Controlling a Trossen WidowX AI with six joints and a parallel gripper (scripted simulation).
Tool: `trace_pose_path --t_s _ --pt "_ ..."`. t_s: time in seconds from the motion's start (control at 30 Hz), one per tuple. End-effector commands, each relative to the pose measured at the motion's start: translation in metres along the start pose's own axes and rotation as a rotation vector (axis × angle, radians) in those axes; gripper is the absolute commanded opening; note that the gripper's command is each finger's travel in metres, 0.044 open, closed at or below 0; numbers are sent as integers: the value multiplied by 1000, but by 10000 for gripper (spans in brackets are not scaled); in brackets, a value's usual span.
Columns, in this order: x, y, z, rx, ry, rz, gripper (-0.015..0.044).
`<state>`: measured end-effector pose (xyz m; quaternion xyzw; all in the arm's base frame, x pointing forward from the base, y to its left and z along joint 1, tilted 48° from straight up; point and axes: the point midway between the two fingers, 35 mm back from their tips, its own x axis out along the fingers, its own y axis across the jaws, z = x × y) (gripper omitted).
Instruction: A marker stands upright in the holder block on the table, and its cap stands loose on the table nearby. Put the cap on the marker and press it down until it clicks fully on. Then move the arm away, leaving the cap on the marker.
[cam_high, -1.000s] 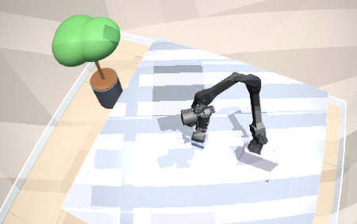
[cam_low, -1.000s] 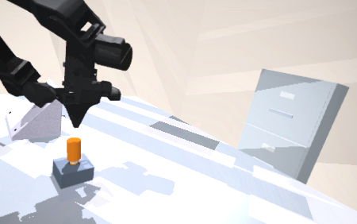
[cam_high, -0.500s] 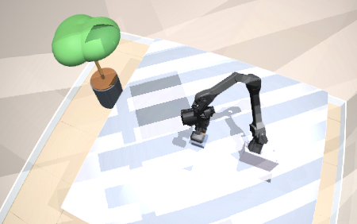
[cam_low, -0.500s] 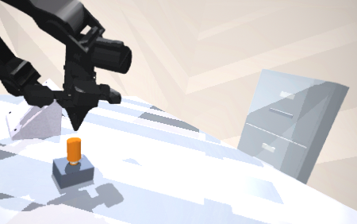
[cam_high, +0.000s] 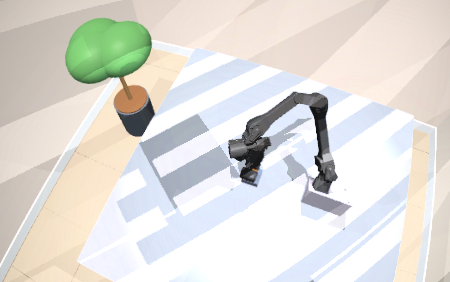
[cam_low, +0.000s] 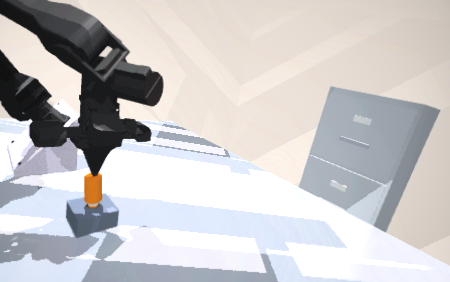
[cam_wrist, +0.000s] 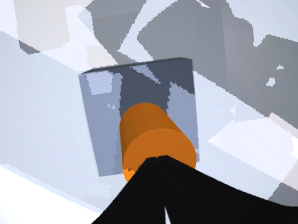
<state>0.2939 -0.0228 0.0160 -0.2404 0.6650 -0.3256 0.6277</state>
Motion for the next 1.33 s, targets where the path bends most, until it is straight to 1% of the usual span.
trace_pose_path --t_s 0.0,0.17,0.2,0.4,0.47,0.57,0.63,0.8,1.3 --pt "7 -1 -1 -5 3 -4 0" --pt "12 -1 0 -5 3 -4 0" --pt "6 1 1 -3 -7 2 0" --pt "4 1 1 -3 -7 3 0" --pt "-16 3 3 -3 -7 6 0" --pt "-61 3 3 -4 -7 7 0" --pt "-81 2 1 -3 -6 5 0" --pt "-84 2 1 -3 -6 5 0" --pt "-84 2 1 -3 -6 5 394"
